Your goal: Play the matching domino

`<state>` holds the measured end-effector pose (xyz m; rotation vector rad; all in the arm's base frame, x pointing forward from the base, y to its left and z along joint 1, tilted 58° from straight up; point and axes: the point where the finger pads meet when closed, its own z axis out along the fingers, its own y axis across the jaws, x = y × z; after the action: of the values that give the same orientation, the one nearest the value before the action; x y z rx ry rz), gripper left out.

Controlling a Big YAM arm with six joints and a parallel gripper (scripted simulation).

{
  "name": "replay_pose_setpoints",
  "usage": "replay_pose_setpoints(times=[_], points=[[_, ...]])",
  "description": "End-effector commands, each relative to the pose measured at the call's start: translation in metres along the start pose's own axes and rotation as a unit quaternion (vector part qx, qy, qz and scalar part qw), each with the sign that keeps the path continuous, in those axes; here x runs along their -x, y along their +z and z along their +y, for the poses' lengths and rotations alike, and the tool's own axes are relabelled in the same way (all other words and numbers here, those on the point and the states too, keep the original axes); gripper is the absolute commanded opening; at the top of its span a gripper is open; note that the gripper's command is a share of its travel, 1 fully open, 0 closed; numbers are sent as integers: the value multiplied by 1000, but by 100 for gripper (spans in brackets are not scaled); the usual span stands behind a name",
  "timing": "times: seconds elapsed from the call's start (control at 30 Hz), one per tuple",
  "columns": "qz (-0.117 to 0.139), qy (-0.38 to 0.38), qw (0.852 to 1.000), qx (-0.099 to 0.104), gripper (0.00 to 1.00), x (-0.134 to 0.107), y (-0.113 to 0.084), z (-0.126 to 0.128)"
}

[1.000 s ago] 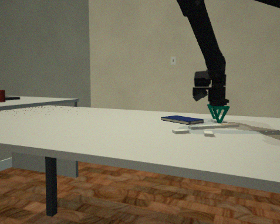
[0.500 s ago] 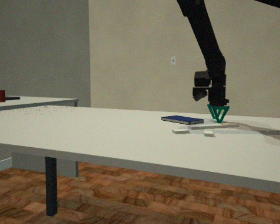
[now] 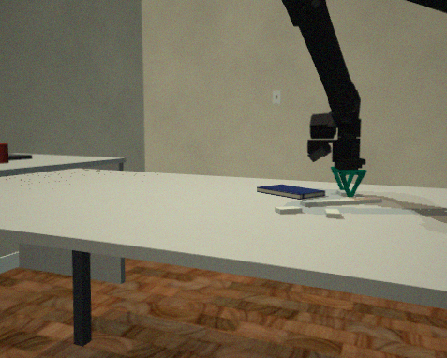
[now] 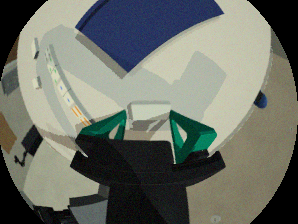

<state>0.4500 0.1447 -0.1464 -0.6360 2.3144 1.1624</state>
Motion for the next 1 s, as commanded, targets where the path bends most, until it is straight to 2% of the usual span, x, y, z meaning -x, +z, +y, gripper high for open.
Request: replay_pose_setpoints(times=[0.0, 0.3, 0.53, 0.57, 0.87, 0.97], points=[[-4, -4, 1000, -2, 70, 4, -1, -3], [-16, -35, 999, -7, 70, 26, 8, -12], [-16, -35, 999, -7, 70, 26, 8, -12], [-4, -5, 1000, -3, 70, 5, -1, -3], [-20, -41, 999, -9, 70, 31, 7, -15], [-20, -41, 999, -9, 70, 31, 7, -15]])
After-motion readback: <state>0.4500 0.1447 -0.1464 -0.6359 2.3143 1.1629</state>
